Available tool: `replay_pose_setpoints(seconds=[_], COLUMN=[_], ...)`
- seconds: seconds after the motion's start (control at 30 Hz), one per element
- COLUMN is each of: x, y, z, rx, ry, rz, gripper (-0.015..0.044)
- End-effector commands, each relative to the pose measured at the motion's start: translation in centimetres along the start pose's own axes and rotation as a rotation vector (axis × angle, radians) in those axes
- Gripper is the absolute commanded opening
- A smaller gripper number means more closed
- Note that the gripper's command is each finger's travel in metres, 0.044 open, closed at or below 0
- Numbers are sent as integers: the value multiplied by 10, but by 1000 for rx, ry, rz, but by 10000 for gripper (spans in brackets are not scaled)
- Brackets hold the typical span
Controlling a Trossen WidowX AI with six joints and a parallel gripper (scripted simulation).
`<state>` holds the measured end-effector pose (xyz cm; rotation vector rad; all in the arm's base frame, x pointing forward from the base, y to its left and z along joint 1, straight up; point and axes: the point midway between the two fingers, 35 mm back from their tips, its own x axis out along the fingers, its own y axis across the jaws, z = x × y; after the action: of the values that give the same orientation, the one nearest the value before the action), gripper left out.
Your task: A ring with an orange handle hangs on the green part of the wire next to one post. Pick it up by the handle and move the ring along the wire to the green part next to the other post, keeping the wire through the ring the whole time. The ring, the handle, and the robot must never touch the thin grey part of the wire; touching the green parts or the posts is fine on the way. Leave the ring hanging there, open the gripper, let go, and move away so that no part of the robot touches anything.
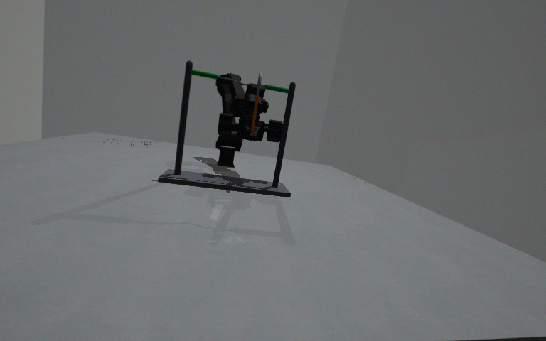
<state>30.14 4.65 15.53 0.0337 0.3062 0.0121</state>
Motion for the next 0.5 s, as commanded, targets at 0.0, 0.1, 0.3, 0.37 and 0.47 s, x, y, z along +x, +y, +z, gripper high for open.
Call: replay_pose_setpoints(seconds=[0.0,0.1,0.3,0.37,0.47], x=[0,0,1,1,1], y=[3,5,10,12,15], z=[-1,-1,-1,-1,-1], rx=[-15,-20,-26,-27,-28], ry=[1,0,-1,-1,-2], rz=[11,14,22,24,27], gripper=[-150,-150,-150,-150,-150])
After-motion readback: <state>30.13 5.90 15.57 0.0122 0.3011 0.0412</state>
